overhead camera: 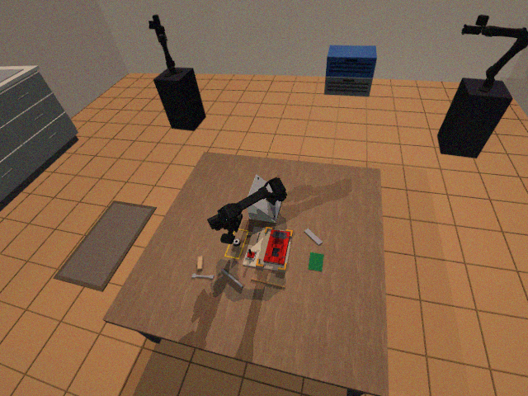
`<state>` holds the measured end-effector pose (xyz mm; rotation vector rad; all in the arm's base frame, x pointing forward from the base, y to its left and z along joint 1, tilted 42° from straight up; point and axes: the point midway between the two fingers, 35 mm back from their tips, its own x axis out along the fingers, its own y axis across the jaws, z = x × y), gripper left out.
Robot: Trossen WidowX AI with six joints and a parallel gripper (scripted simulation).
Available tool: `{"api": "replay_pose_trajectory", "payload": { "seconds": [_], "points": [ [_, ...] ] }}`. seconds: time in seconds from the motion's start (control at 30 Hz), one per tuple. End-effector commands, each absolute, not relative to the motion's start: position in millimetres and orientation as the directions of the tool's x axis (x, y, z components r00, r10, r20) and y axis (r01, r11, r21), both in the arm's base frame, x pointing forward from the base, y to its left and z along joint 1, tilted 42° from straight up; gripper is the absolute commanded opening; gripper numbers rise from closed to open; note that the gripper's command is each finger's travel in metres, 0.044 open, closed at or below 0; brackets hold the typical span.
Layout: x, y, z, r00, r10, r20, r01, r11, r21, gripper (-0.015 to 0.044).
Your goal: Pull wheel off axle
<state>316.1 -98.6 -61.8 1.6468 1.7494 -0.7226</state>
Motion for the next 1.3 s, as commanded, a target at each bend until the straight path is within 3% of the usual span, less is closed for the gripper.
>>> {"api": "replay_pose_trajectory", "payload": {
  "seconds": [0.0, 0.13, 0.3, 1.27],
  "points": [
    [308.7, -97.9, -59.0, -0.037, 0.658, -0.752, 0.997, 0.076, 0.018, 0.0352],
    [269.7, -108.0, -28.1, -0.044, 0.657, -0.753, 0.997, 0.081, 0.013, 0.044],
    [232.5, -110.5, -2.7, -0.051, 0.659, -0.75, 0.996, 0.087, 0.01, 0.044],
    [232.5, -110.5, -2.7, -0.051, 0.659, -0.75, 0.996, 0.087, 0.01, 0.044]
  ]
}}
